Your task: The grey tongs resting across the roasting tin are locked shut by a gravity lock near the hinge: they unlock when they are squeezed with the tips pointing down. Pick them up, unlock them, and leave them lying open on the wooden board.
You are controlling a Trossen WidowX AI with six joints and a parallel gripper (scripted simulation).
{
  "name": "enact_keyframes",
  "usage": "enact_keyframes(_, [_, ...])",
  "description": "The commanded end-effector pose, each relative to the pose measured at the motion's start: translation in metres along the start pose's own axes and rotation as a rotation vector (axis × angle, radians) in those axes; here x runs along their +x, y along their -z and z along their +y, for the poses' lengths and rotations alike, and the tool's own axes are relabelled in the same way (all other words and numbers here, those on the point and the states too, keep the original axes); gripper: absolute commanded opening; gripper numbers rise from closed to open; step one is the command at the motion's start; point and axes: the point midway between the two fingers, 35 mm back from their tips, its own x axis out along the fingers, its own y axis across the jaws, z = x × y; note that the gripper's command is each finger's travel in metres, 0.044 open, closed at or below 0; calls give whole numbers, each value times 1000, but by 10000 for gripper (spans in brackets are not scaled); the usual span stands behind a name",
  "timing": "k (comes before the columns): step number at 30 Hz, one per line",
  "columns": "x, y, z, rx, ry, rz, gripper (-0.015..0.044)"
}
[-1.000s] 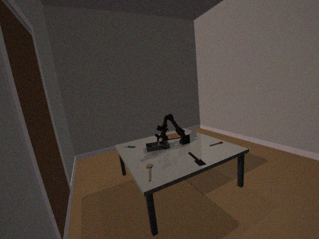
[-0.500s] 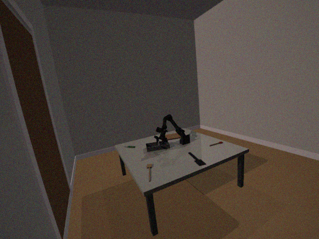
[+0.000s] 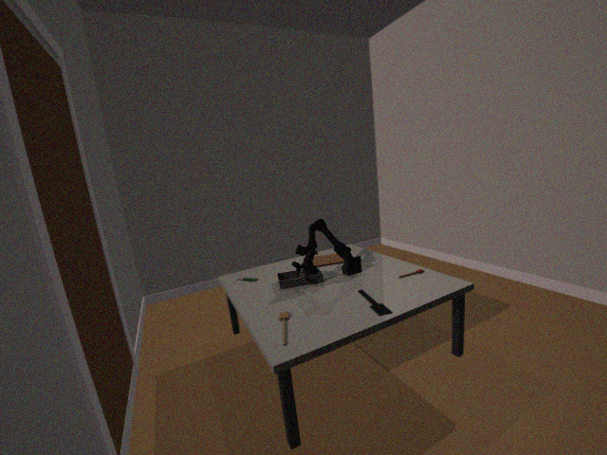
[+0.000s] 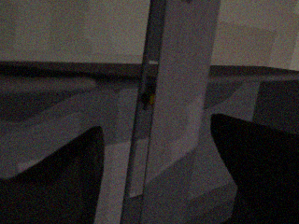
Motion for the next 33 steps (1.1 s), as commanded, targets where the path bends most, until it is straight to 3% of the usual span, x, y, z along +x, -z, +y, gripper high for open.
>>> enact_keyframes(1, [7, 0, 1, -5, 3, -2, 260])
enact_keyframes(4, [10, 0, 1, -6, 4, -1, 260])
enact_keyframes(9, [6, 1, 1, 0, 1, 2, 129])
enact_keyframes(22, [6, 1, 1, 0, 1, 2, 42])
enact_keyframes(29, [1, 0, -4, 0, 0, 0, -142])
enact_keyframes(33, [-32, -1, -24, -2, 0, -5, -150])
